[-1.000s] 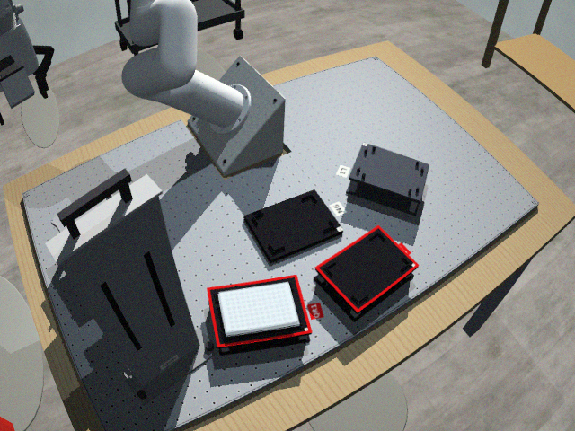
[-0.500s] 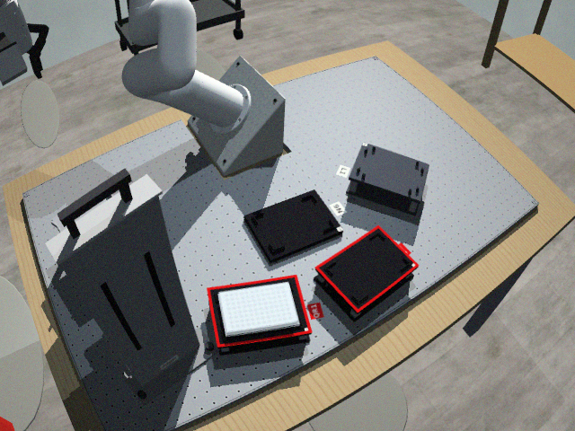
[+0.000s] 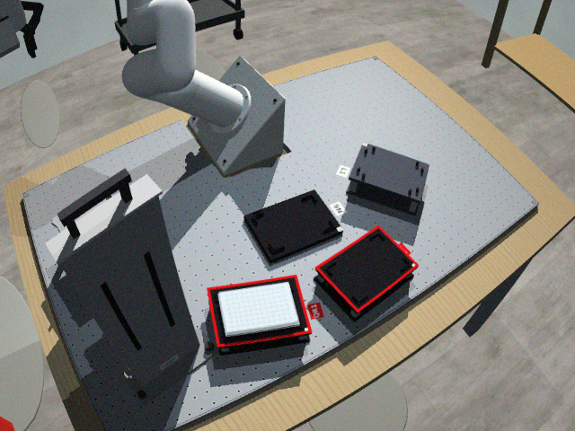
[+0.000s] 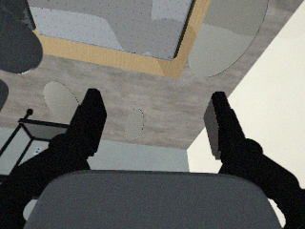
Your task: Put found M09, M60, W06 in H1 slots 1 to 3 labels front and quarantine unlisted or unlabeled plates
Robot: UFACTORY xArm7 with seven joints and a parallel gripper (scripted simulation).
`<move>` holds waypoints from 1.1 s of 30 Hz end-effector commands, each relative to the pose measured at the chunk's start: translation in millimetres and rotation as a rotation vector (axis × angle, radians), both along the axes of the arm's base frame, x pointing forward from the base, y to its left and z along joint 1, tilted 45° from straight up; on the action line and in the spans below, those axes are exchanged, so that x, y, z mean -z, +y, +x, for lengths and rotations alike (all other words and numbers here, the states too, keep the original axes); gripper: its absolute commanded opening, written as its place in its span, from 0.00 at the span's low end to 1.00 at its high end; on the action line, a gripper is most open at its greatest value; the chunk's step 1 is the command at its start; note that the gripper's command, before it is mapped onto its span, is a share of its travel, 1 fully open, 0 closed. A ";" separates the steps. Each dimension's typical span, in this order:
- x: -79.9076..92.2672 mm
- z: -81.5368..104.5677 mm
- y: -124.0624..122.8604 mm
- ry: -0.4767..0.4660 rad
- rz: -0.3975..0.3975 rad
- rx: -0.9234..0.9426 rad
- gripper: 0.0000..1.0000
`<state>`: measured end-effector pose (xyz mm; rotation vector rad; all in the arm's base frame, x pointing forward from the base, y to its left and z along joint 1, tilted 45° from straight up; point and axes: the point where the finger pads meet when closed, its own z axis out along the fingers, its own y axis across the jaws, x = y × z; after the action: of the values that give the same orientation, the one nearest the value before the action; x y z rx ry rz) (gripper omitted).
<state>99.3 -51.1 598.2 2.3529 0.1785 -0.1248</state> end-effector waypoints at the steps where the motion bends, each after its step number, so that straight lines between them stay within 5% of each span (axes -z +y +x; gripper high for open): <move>1: -12.5 0.8 12.1 0.000 -0.001 0.000 1.00; 13: -34.8 2.0 34.3 0.000 -0.001 0.000 1.00; 21: -34.0 6.9 34.8 0.000 -0.001 0.000 1.00; 33: -25.4 66.1 40.3 0.000 -0.001 -0.001 1.00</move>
<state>146.6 -13.4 625.0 2.3553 0.1796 -0.1264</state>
